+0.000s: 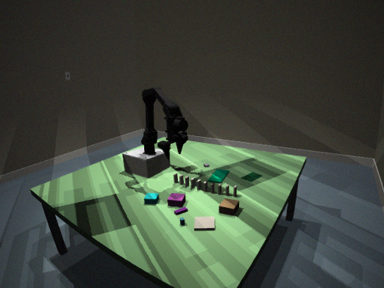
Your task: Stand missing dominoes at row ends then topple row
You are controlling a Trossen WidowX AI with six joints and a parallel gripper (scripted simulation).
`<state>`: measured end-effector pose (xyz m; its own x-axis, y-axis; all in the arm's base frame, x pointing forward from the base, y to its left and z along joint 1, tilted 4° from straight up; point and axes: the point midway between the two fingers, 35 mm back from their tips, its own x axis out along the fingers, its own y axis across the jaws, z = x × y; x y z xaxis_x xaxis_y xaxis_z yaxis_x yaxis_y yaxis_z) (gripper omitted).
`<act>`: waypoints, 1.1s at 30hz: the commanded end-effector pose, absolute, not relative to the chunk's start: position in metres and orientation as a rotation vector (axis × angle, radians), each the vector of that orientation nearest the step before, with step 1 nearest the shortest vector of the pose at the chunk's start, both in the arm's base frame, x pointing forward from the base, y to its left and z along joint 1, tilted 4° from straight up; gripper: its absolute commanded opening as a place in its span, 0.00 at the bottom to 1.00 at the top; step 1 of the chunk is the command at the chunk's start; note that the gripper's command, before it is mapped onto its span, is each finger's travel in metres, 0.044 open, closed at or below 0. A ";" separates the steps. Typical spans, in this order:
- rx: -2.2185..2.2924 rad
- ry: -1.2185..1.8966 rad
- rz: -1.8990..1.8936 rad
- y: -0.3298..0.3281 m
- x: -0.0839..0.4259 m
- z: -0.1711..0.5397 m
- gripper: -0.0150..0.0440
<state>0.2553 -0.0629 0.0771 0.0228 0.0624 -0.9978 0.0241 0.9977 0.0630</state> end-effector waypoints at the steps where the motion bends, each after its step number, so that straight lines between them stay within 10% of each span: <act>1: 0.016 1.546 0.081 -0.063 0.253 0.081 0.91; 16: -1.100 1.190 1.158 -0.058 0.217 0.022 0.25; 33: -1.149 1.159 1.204 -0.058 0.215 0.020 0.25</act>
